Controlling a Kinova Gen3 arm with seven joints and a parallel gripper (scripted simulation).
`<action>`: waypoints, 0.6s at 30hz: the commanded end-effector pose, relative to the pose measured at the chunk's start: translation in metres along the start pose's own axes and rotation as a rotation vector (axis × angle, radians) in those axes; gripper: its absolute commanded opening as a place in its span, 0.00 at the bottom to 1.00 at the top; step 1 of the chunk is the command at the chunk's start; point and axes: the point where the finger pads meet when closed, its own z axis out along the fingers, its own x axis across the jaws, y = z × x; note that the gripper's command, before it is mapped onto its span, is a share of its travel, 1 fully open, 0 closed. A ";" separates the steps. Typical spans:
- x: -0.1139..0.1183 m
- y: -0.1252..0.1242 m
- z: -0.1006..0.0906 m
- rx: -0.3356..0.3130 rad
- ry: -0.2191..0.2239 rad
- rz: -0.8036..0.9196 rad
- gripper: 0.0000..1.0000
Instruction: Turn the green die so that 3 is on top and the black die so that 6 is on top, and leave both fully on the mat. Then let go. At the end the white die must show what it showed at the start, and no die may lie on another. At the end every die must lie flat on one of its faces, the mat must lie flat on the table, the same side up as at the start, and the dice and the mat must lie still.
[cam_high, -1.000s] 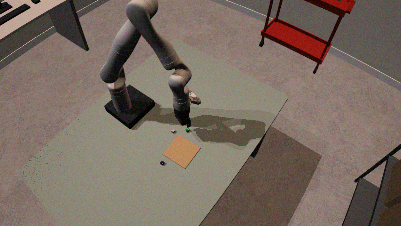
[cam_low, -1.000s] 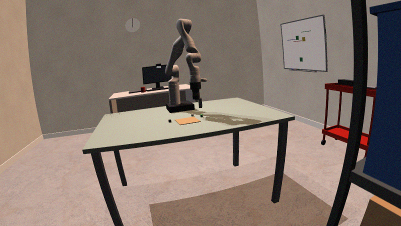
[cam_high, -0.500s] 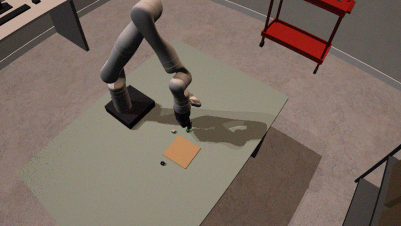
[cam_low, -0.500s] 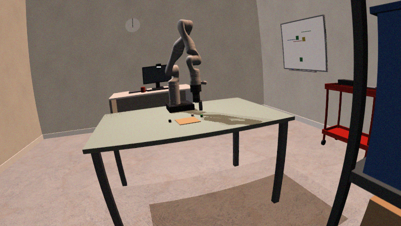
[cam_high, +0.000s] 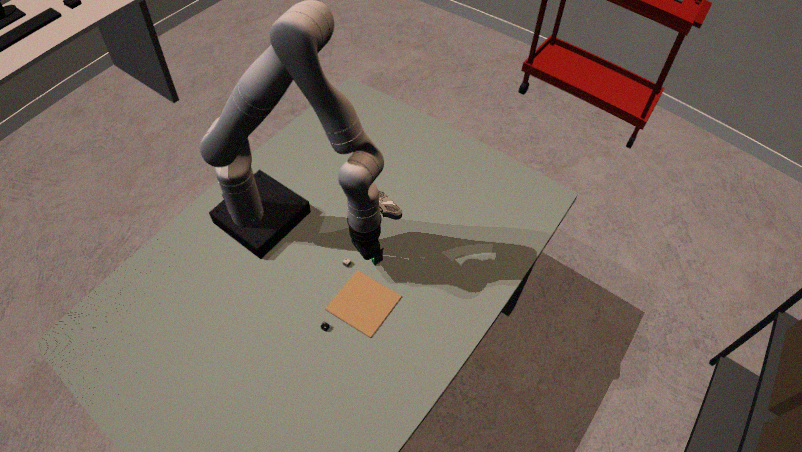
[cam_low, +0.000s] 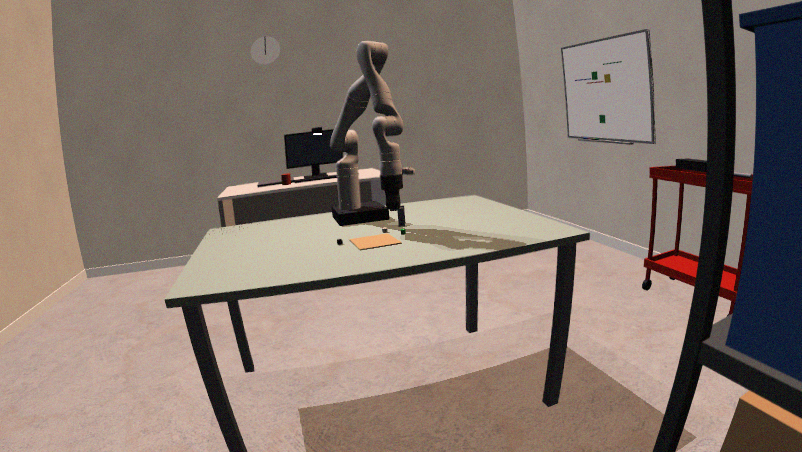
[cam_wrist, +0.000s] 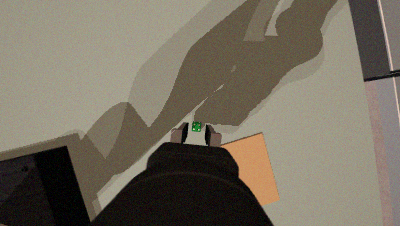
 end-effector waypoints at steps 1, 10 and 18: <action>-0.001 0.001 0.004 -0.003 -0.003 0.001 0.64; -0.001 0.001 0.007 -0.003 -0.003 0.001 0.64; -0.001 0.001 0.008 -0.003 -0.003 0.001 0.64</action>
